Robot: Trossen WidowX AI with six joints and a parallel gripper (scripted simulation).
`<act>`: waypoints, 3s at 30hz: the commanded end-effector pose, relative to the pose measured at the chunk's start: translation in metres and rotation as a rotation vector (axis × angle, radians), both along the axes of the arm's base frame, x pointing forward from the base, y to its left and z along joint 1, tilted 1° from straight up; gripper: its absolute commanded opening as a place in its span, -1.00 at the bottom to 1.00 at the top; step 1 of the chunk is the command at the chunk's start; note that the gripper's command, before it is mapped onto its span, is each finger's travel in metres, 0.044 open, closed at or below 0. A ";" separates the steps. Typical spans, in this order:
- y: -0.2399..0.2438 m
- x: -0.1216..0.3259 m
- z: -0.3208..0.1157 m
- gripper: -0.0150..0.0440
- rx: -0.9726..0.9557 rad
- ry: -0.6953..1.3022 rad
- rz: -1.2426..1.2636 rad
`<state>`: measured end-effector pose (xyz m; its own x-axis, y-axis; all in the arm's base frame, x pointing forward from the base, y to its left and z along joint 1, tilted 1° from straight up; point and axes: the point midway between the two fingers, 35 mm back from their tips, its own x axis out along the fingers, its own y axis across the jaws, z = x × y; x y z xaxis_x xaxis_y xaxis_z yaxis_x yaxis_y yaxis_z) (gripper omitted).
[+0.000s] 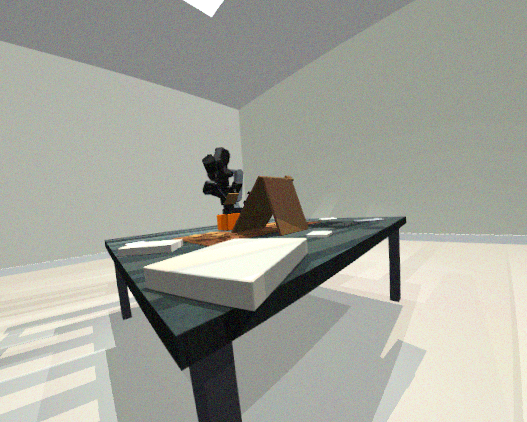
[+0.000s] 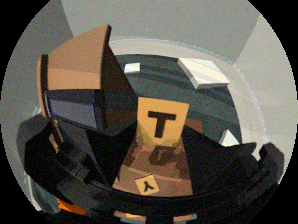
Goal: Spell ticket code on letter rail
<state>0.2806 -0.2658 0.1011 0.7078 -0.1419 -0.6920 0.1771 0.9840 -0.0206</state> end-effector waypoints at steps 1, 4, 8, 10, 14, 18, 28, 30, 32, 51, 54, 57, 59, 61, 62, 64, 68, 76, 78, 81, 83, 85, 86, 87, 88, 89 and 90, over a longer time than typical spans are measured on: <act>0.002 0.000 0.000 -0.49 -0.001 0.000 -0.005; 0.003 0.000 0.001 -0.49 -0.001 0.000 -0.005; 0.005 0.000 0.001 -0.49 -0.001 0.000 -0.005; 0.006 0.000 0.001 -0.49 -0.001 0.000 -0.005; 0.008 0.001 0.001 -0.49 -0.001 0.000 -0.005; 0.010 0.001 0.001 -0.49 -0.001 0.000 -0.005; 0.015 0.002 0.001 -0.49 0.000 0.000 -0.005; 0.016 0.002 0.001 -0.49 0.000 0.000 -0.005; 0.017 0.003 0.000 -0.49 0.000 0.000 -0.005; 0.027 0.004 0.000 -0.49 0.001 0.000 -0.005; 0.028 0.005 0.000 -0.49 0.001 0.000 -0.005; 0.030 0.005 0.000 -0.49 0.001 -0.001 -0.005; 0.031 0.005 0.000 -0.49 0.001 -0.001 -0.005; 0.031 0.005 0.000 -0.49 0.001 -0.001 -0.005; 0.032 0.005 0.000 -0.49 0.001 -0.001 -0.005; 0.033 0.006 0.000 -0.49 0.001 -0.001 -0.005; 0.035 0.006 0.000 -0.49 0.001 -0.001 -0.005; 0.039 0.007 0.000 -0.49 0.002 -0.001 -0.005; 0.040 0.007 0.000 -0.49 0.002 -0.001 -0.005; 0.041 0.007 0.000 -0.49 0.002 -0.001 -0.005; 0.042 0.007 0.000 -0.49 0.002 -0.001 -0.005; 0.043 0.008 0.000 -0.49 0.002 -0.001 -0.005; 0.044 0.008 0.000 -0.49 0.002 -0.001 -0.005; 0.044 0.008 0.000 -0.49 0.002 -0.001 -0.005; 0.045 0.008 0.000 -0.49 0.002 -0.001 -0.005; 0.045 0.008 0.000 -0.49 0.002 -0.001 -0.005; 0.046 0.008 0.000 -0.49 0.002 -0.001 -0.005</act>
<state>0.2887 -0.2211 0.1007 0.7079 -0.1391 -0.6924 0.1770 0.9841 -0.0166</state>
